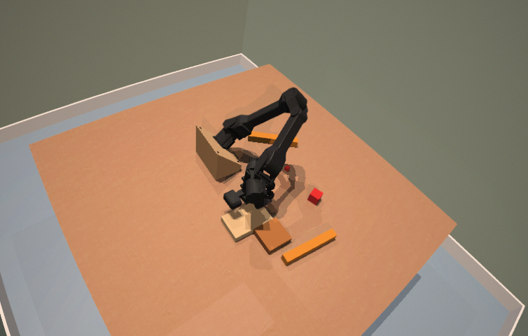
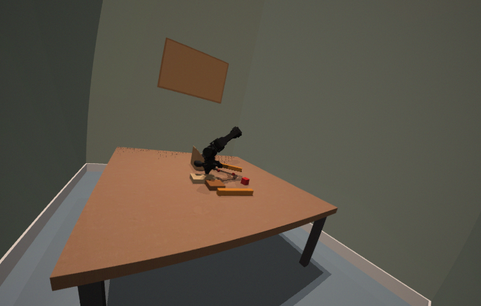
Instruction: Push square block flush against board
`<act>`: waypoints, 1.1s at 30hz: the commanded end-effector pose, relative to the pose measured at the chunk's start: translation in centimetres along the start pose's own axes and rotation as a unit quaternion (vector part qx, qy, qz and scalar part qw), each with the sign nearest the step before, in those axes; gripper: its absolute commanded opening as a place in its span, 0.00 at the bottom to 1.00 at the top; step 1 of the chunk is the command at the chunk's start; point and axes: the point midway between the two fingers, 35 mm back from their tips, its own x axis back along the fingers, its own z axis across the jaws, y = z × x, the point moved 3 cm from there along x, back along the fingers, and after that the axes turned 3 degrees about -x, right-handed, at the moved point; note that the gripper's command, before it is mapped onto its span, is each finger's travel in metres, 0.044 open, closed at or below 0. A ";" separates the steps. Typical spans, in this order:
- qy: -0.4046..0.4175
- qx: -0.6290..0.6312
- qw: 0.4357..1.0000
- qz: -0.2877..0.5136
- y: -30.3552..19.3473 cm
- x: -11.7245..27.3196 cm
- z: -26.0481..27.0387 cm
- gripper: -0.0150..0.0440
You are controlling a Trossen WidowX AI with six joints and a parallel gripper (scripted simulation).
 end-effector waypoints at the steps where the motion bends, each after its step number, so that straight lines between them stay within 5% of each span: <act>1: 0.002 0.000 1.000 0.000 0.1 -0.2 0.0 0.25; 33: 0.003 -0.004 1.000 0.000 -4.1 0.9 -0.4 0.25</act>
